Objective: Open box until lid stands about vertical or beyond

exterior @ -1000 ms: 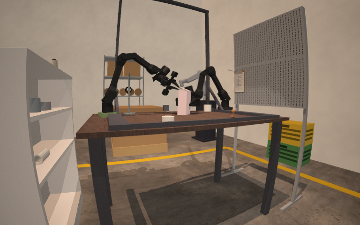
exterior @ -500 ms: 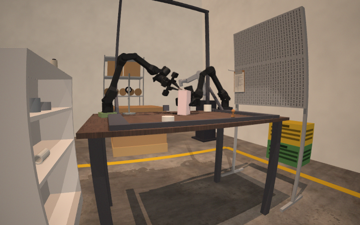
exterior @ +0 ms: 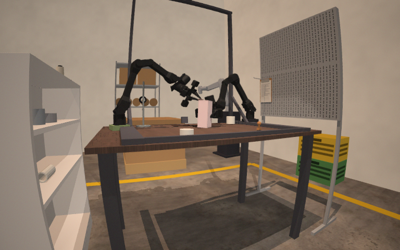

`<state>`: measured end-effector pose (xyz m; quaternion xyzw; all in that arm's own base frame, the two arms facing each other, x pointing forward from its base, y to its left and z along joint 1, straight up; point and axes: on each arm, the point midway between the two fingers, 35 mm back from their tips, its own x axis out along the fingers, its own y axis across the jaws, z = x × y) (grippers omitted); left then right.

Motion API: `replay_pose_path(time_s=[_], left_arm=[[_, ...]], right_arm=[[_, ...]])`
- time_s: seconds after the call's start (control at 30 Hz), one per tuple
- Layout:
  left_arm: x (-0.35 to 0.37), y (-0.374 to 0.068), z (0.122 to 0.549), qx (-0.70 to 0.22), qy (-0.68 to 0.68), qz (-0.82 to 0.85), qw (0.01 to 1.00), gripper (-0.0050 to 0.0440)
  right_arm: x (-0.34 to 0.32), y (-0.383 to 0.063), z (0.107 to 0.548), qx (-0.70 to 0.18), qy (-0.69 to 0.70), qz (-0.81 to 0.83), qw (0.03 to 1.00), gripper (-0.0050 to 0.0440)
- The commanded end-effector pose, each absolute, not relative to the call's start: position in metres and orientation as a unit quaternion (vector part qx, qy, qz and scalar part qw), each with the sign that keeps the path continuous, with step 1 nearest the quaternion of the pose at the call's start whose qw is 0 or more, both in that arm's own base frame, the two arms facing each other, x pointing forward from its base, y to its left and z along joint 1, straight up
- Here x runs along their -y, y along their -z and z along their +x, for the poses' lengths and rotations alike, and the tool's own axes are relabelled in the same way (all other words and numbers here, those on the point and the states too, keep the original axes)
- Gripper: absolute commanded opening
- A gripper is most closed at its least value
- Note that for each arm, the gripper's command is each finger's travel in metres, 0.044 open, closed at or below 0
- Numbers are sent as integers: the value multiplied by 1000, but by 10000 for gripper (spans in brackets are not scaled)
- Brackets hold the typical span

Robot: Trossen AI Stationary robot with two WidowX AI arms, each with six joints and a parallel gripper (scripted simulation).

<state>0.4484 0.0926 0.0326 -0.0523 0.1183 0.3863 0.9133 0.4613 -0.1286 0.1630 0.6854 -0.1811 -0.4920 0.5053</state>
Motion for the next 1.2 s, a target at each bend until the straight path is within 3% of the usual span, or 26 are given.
replay_pose_path(time_s=[0.0, 1.17], left_arm=[[-92, -43, 453, -107, -383, -57, 916, 315], [-92, -43, 453, -107, -383, -57, 916, 315]], right_arm=[[133, -179, 465, 192, 478, 695, 501, 50], [145, -174, 471, 193, 478, 695, 502, 50]])
